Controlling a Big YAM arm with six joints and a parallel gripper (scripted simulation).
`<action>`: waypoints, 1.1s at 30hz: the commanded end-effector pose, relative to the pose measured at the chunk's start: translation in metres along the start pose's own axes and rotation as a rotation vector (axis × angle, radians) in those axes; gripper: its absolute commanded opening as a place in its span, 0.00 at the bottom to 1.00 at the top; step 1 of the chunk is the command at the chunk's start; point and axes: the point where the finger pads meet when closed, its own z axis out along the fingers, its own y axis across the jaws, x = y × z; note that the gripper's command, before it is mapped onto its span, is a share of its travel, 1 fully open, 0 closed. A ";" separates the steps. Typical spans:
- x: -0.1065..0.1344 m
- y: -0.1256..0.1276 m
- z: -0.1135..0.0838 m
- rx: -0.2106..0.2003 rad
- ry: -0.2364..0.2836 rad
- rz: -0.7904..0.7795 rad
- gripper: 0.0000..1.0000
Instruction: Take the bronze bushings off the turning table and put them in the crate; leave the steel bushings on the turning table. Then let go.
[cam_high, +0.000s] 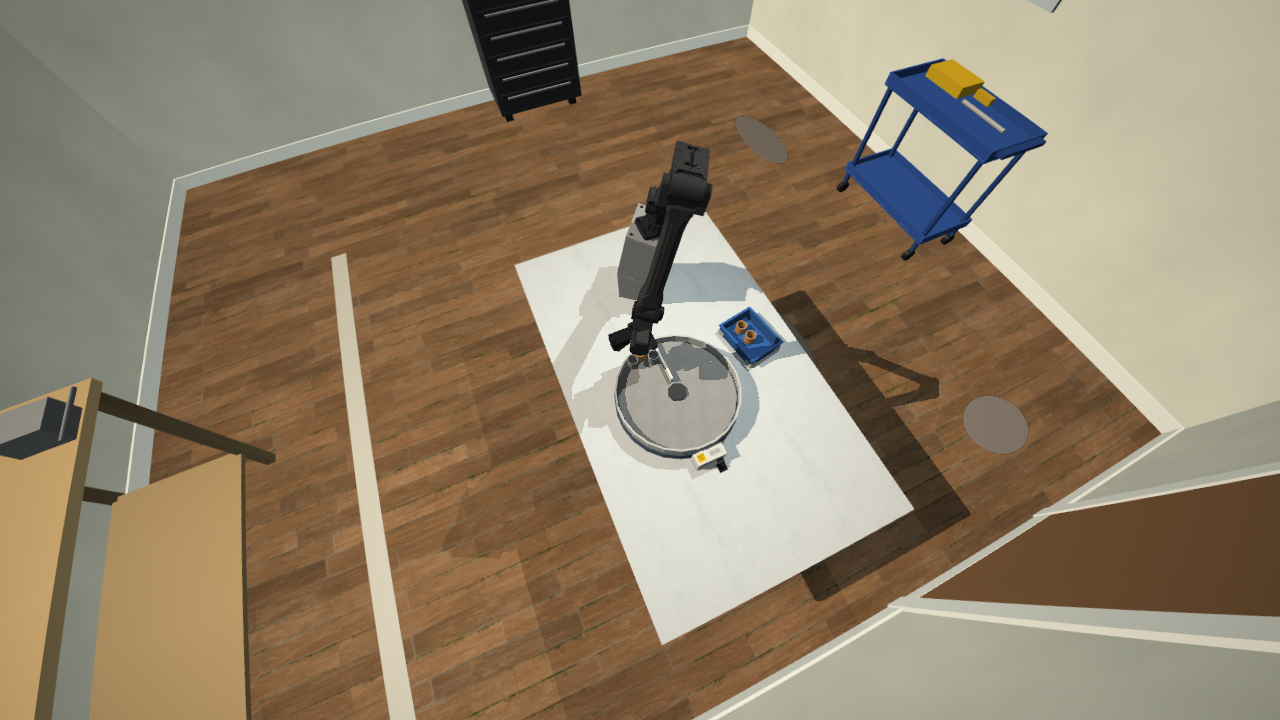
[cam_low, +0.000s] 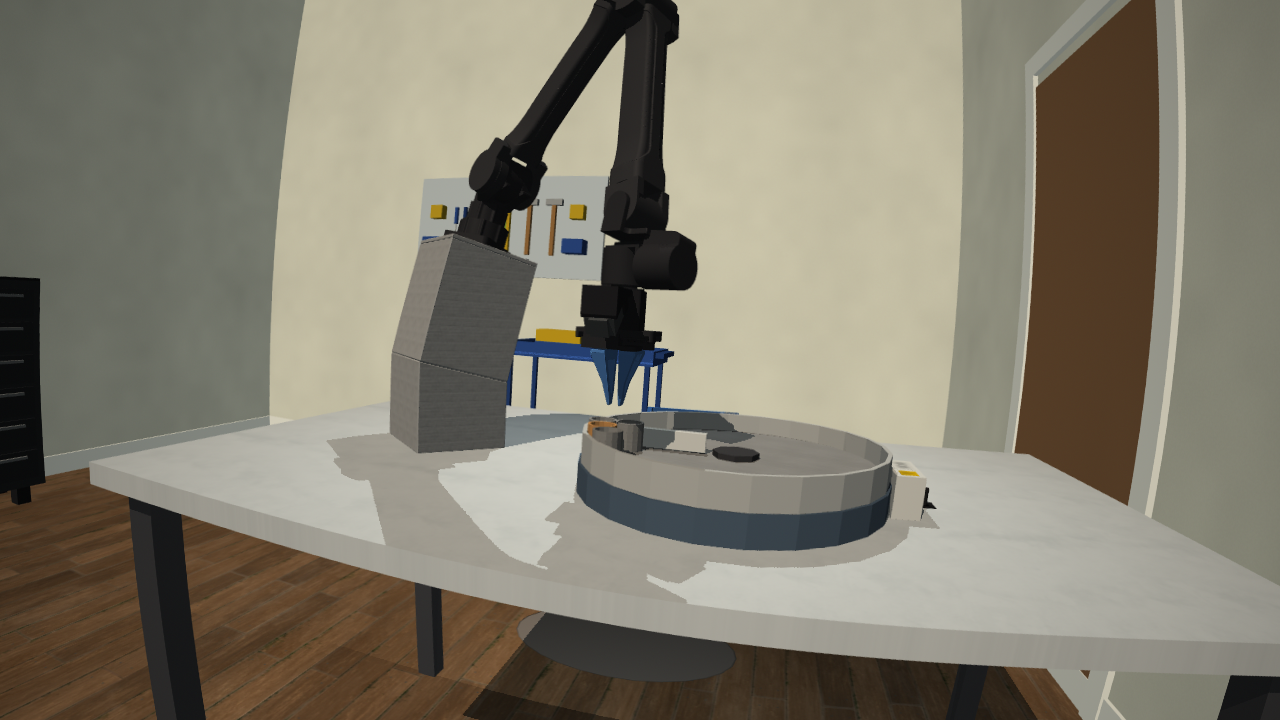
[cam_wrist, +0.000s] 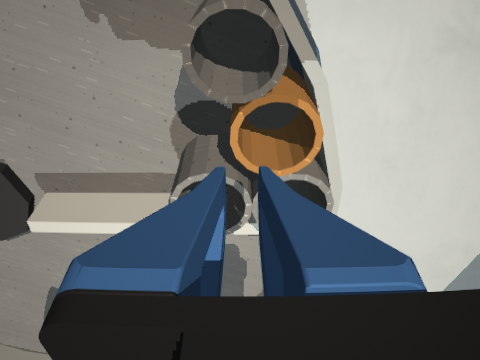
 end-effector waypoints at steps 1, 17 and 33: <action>-0.005 0.007 -0.003 -0.009 -0.003 0.000 0.12; -0.005 0.007 -0.003 -0.009 -0.003 0.000 0.12; -0.007 0.011 -0.003 -0.011 -0.004 -0.012 0.12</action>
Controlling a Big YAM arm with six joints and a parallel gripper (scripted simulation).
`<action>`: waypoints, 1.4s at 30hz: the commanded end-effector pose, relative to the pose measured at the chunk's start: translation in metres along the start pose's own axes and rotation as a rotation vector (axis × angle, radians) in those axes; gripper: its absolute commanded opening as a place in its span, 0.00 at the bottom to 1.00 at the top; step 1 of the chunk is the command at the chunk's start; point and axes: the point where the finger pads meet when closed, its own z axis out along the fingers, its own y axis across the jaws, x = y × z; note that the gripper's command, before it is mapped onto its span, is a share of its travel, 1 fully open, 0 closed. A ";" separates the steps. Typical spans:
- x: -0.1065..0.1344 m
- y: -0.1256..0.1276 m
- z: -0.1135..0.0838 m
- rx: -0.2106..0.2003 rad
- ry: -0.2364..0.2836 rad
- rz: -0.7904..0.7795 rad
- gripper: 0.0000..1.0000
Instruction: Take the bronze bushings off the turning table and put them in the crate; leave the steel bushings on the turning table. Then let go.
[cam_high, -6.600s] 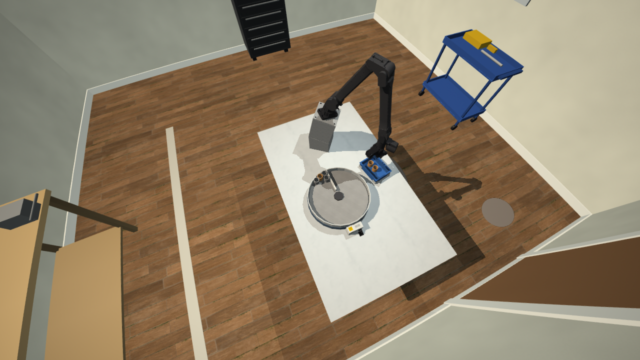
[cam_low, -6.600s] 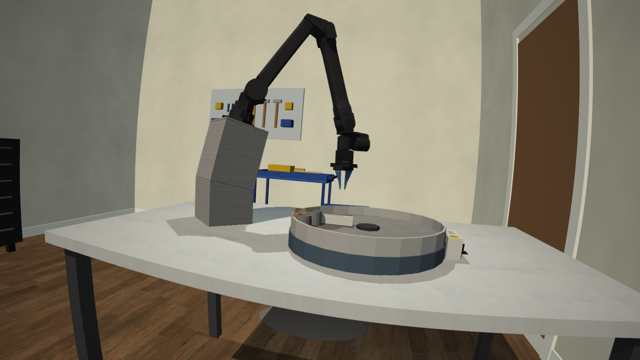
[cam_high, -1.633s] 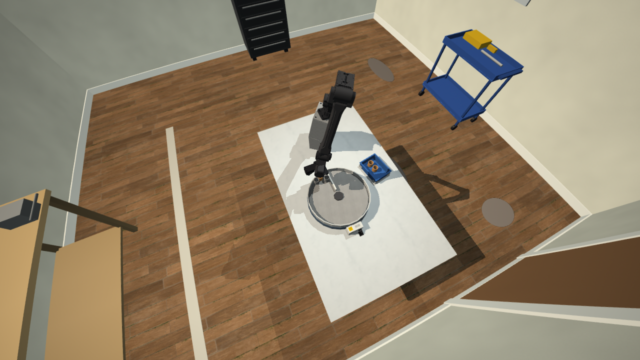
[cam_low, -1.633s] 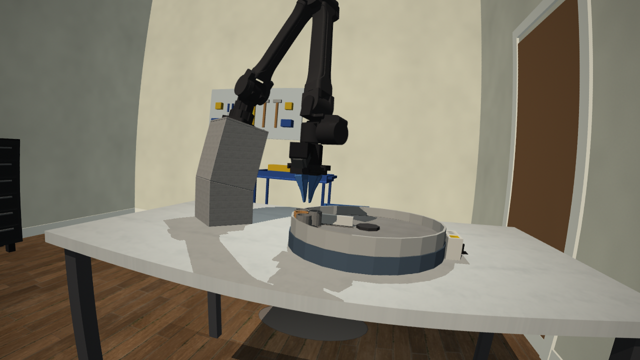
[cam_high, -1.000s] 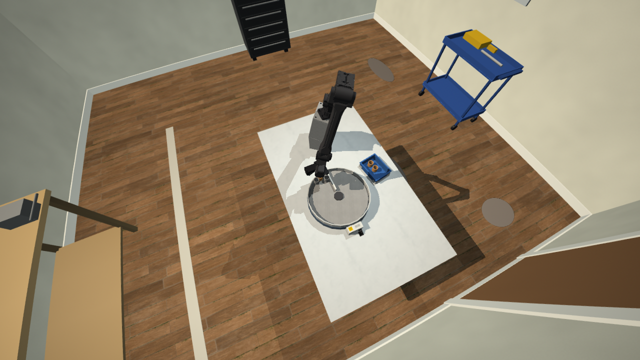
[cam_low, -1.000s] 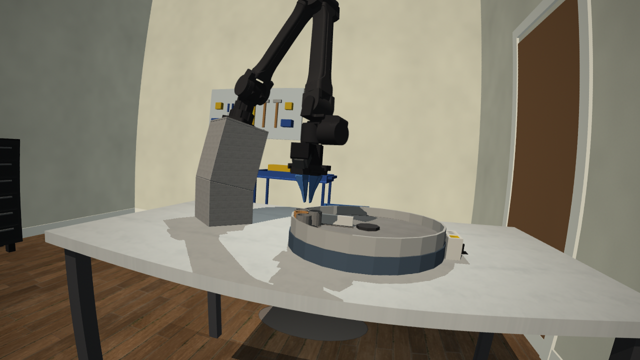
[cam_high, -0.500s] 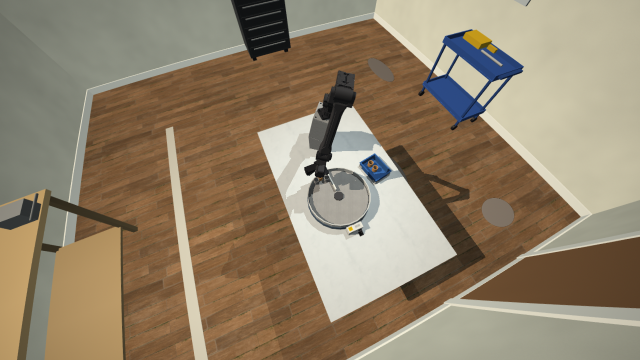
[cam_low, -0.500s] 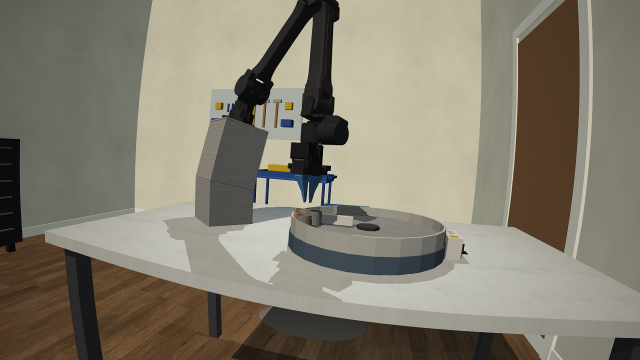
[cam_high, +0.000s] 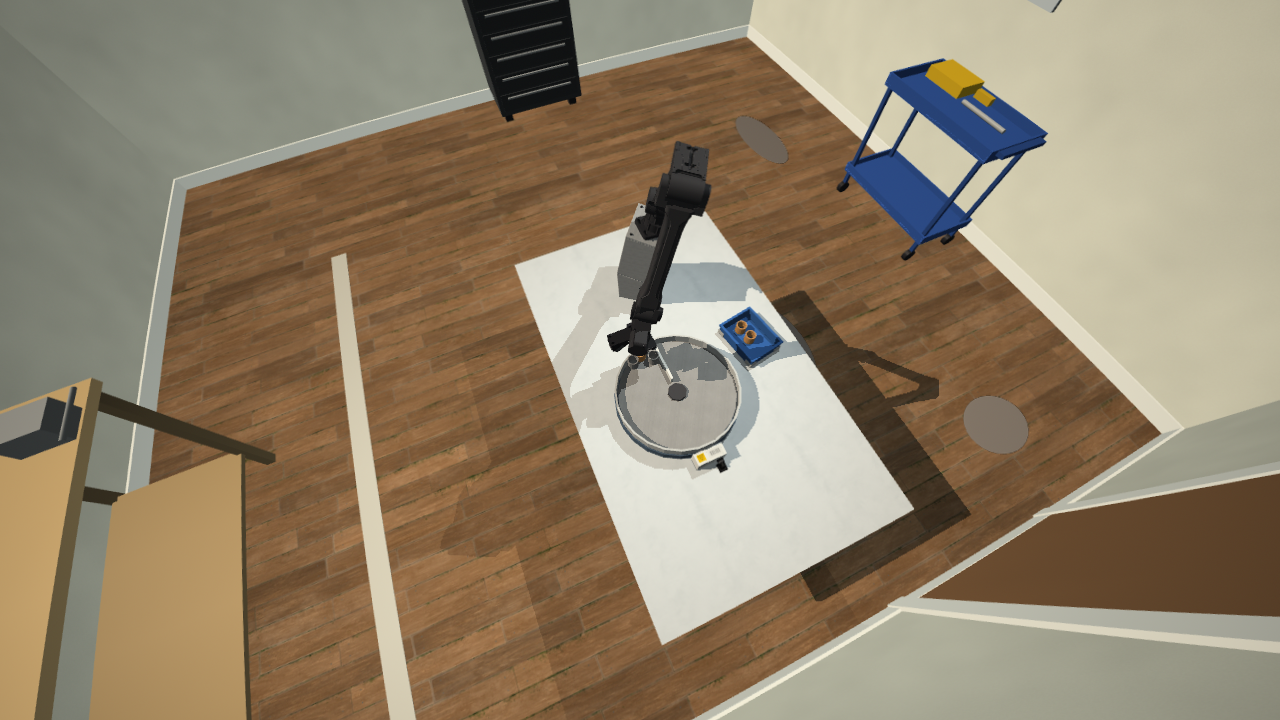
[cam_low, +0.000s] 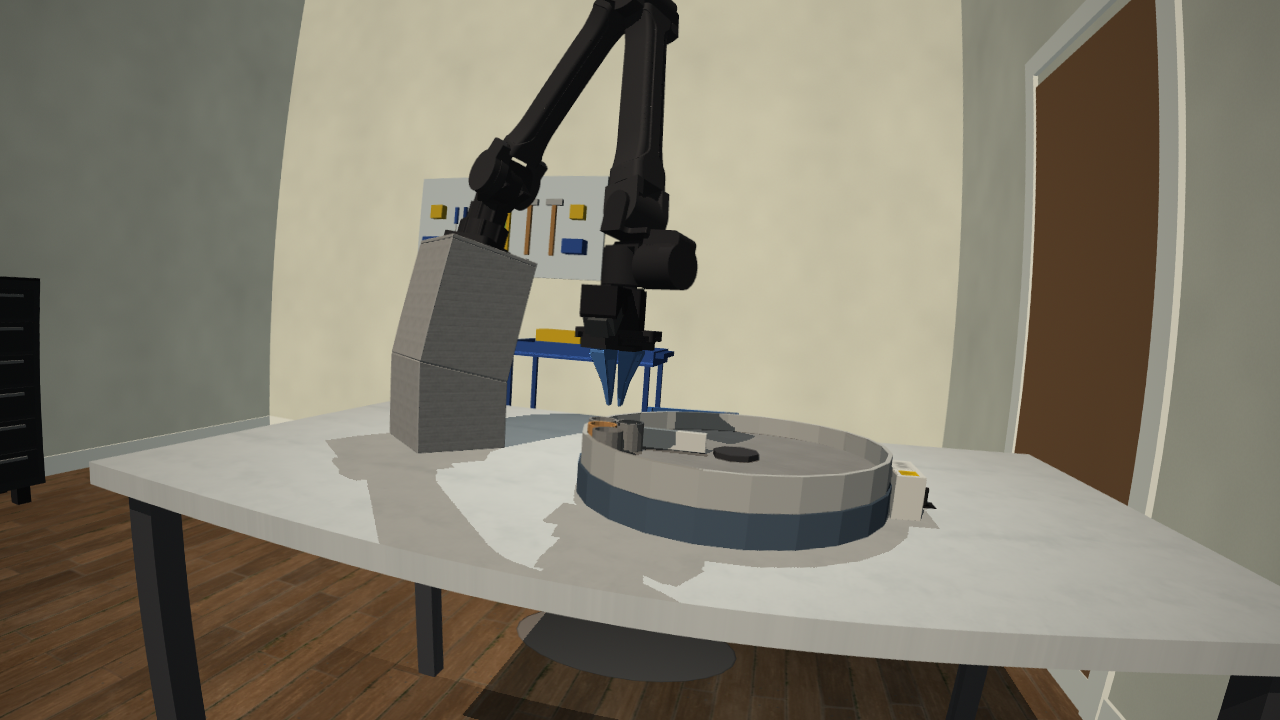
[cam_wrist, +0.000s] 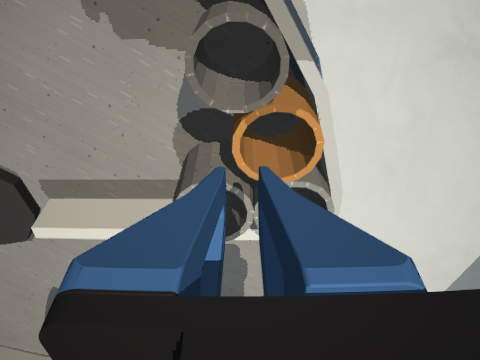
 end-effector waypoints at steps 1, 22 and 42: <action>-0.002 0.008 -0.003 -0.008 -0.002 -0.014 0.12; -0.002 0.008 -0.003 -0.008 -0.002 -0.014 0.12; -0.001 0.012 0.025 -0.017 -0.007 -0.007 0.12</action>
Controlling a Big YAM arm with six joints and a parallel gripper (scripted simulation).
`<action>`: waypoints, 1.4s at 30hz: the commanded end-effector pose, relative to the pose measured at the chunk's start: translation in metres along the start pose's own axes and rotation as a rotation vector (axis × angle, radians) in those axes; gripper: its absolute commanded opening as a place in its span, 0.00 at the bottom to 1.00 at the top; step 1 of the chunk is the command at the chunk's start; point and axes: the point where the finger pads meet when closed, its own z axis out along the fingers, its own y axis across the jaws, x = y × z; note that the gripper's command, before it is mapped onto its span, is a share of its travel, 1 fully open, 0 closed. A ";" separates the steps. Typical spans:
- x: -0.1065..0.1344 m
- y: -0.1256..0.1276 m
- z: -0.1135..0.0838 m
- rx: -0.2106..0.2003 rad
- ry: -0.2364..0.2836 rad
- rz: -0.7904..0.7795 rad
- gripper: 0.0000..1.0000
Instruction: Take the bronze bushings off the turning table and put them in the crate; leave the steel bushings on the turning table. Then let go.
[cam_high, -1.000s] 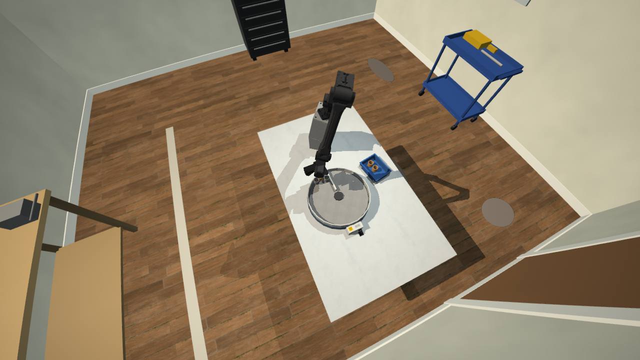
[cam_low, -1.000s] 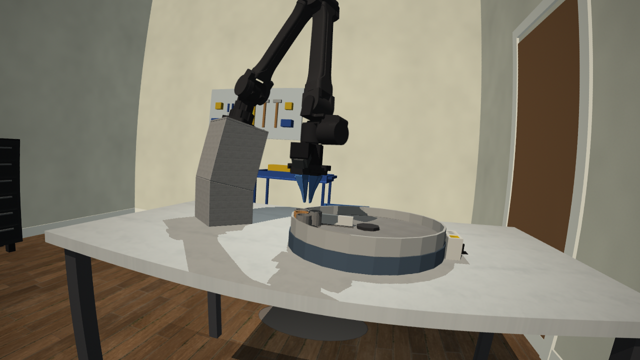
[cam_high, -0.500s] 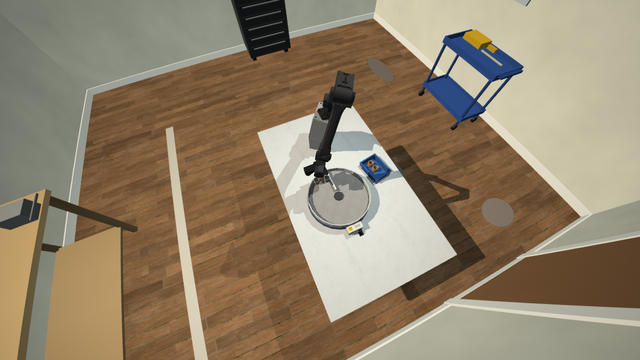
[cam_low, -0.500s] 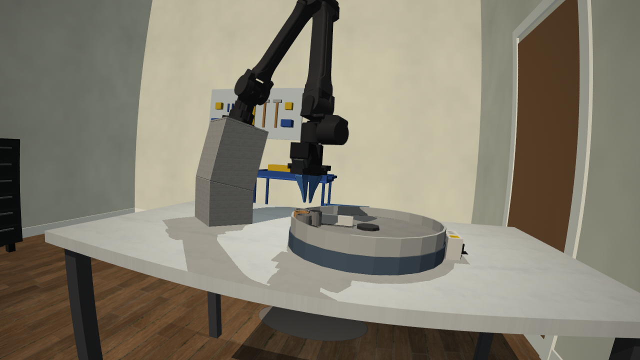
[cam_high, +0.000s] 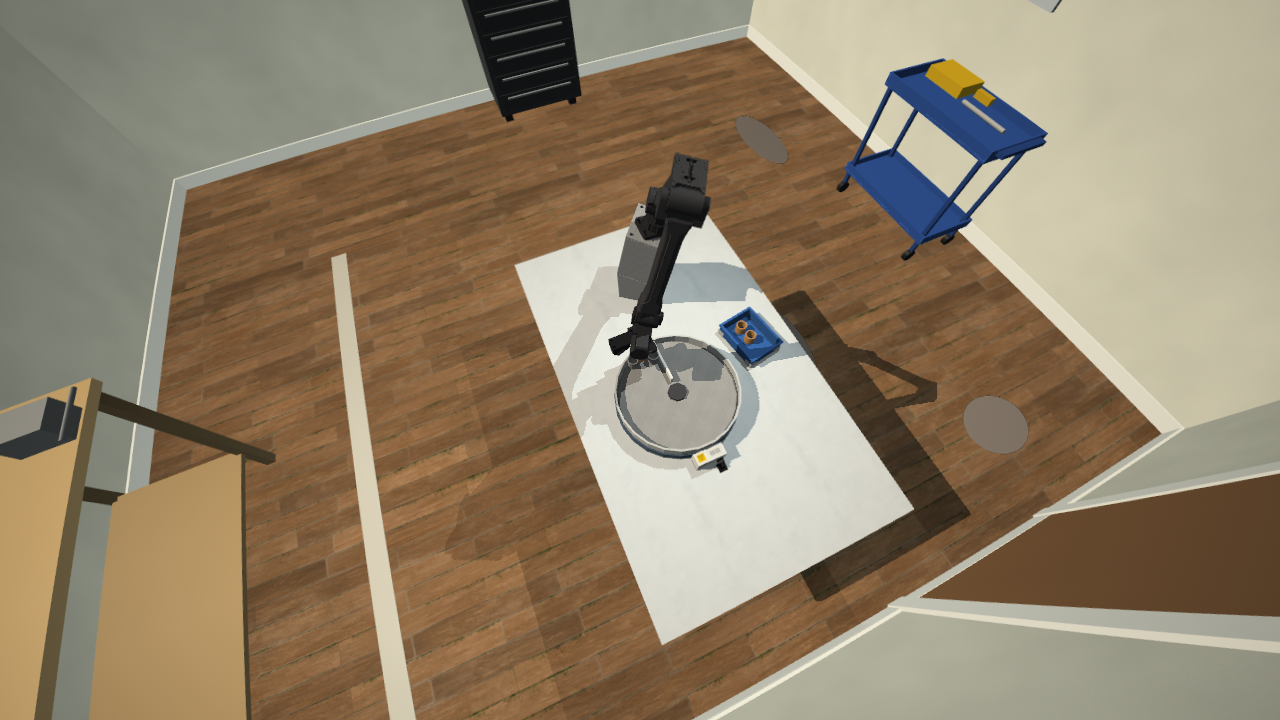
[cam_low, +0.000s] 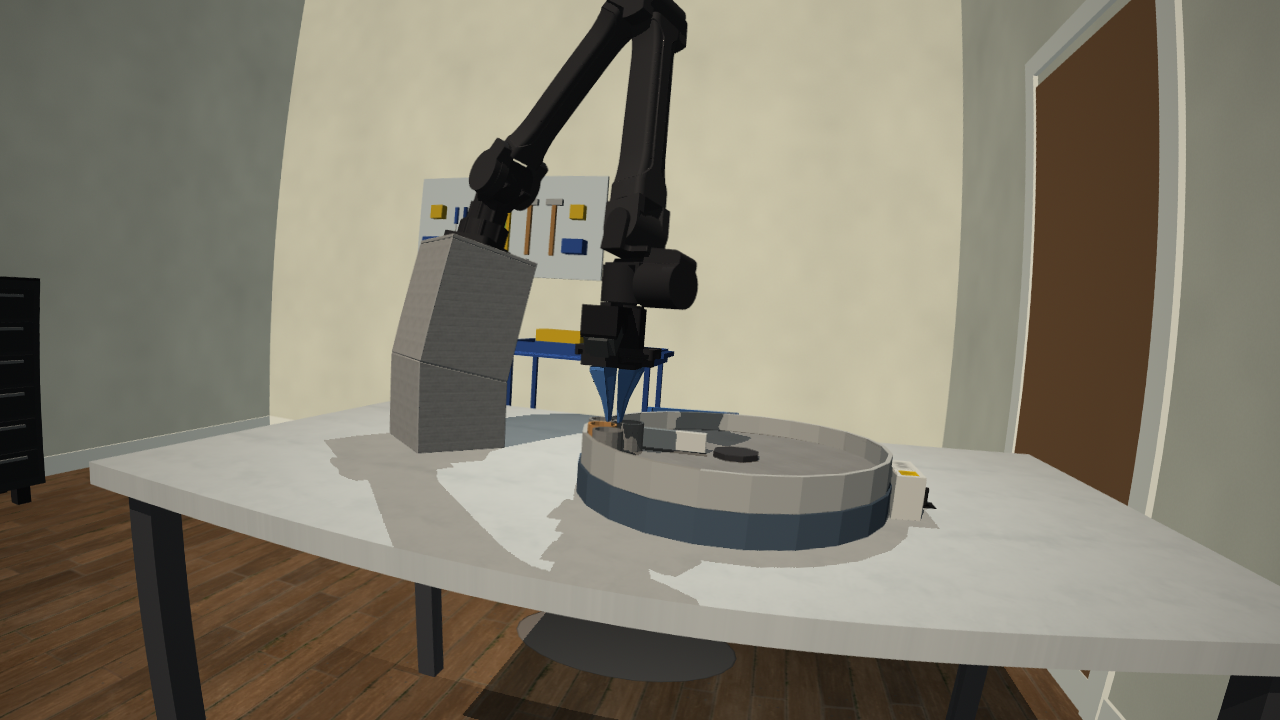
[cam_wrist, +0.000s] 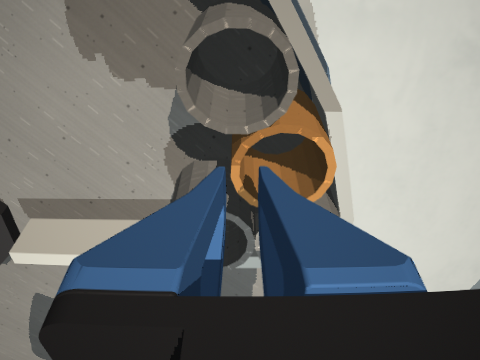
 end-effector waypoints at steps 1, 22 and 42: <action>-0.011 0.005 -0.003 -0.027 -0.014 0.027 0.12; -0.003 0.005 -0.002 -0.017 -0.008 0.006 0.12; -0.002 0.002 -0.001 -0.017 -0.008 0.006 0.12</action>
